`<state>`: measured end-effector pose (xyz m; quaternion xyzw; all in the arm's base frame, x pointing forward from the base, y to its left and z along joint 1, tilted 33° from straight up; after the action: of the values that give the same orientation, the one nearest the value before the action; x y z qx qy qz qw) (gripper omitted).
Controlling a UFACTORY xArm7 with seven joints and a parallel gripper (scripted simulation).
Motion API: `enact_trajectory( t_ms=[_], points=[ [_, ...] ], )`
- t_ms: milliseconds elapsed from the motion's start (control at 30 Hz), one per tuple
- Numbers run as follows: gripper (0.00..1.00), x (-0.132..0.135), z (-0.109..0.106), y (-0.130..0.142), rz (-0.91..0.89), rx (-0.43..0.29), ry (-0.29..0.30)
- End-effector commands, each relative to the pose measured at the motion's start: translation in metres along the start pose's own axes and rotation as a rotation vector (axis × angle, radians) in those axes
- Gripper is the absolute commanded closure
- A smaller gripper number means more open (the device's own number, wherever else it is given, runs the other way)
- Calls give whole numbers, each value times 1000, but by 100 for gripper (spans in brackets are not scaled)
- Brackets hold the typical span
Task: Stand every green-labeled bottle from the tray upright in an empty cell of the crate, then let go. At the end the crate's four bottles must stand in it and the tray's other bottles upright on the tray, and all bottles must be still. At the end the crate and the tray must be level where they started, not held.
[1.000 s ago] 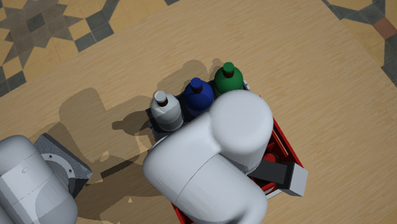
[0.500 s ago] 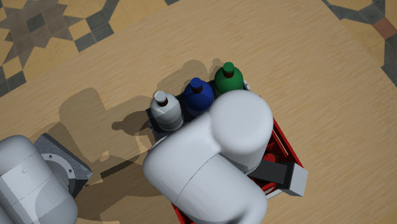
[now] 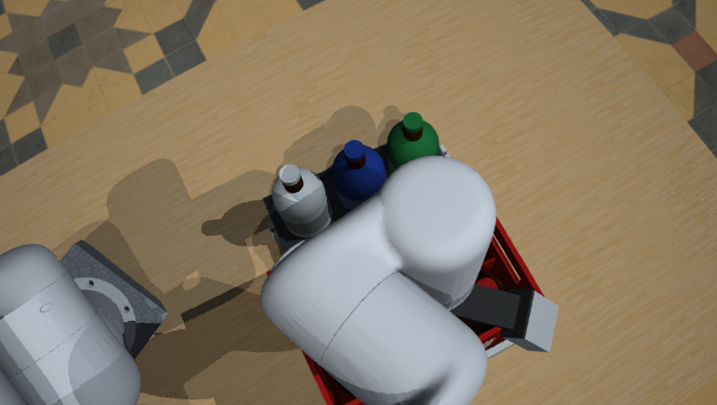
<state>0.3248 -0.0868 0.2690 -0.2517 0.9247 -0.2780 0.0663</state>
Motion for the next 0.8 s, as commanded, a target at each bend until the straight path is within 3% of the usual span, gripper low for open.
enact_trajectory(
  t_ms=[0, 133, 467, 500, 567, 600, 633, 767],
  points=[
    [100, -12, -3, 0, 1, 13, 7],
    [100, -81, -6, 22, 10, 53, 31],
    [100, -172, -6, 116, 29, -1, -6],
    [35, -181, -6, 123, 29, -1, -6],
    [35, -181, -6, 123, 29, -1, -6],
    [35, -211, -3, 144, 29, -1, -6],
    [35, -216, -2, 147, 29, -1, -6],
    [35, -216, -2, 147, 29, -1, -6]
  ],
)
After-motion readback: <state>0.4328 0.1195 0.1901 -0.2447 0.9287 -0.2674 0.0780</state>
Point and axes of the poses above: the point where the finger pads meet when closed, its own z axis out along the fingers, its own x axis across the jaws, y = z × x, the point moved 1 cm from there along -z, back along the fingers, and after that the axes turned 14 degrees about z, right-handed, at the moved point
